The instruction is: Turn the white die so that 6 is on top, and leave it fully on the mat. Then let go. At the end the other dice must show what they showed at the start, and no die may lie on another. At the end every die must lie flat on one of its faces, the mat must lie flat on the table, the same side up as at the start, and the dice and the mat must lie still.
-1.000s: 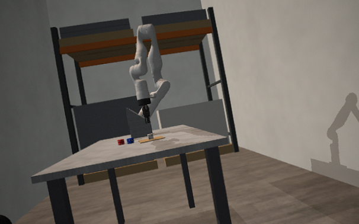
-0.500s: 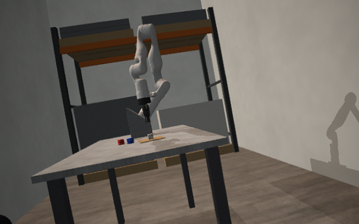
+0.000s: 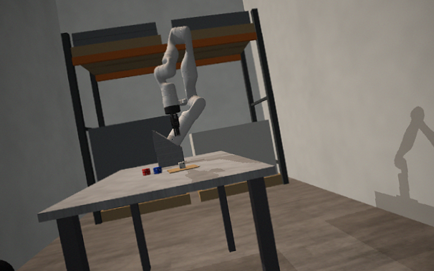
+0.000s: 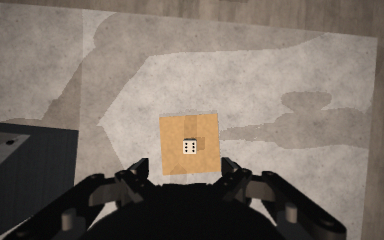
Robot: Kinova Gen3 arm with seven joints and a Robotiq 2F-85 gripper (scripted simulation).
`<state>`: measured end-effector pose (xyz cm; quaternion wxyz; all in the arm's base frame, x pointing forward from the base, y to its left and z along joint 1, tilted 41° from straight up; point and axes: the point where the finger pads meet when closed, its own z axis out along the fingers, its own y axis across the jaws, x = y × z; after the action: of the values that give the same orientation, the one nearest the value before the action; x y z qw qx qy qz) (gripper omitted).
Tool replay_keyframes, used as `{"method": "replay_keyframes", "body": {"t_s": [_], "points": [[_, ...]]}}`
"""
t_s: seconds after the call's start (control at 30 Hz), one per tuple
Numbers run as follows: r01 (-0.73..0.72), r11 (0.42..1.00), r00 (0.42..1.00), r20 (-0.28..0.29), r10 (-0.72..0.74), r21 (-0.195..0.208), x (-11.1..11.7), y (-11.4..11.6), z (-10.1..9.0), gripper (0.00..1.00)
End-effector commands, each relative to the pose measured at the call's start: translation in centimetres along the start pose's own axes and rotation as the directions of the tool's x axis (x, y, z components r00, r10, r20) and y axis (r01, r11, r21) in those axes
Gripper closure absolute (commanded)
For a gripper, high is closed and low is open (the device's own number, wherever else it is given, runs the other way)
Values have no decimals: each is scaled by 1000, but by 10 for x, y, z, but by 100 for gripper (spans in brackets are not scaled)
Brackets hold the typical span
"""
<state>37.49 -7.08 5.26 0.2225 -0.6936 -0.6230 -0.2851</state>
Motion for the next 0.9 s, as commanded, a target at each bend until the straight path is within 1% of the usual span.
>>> {"method": "replay_keyframes", "body": {"t_s": [0.0, 0.1, 0.27, 0.87], "points": [[-2, 1000, 1000, 19, 2, -24, -5, 5, -22, 0], [-2, 1000, 1000, 19, 2, -24, -5, 5, -30, 0], [-2, 1000, 1000, 19, 3, -24, -5, 5, -34, 0], [-2, 1000, 1000, 19, 3, -24, -5, 5, -34, 0]]}}
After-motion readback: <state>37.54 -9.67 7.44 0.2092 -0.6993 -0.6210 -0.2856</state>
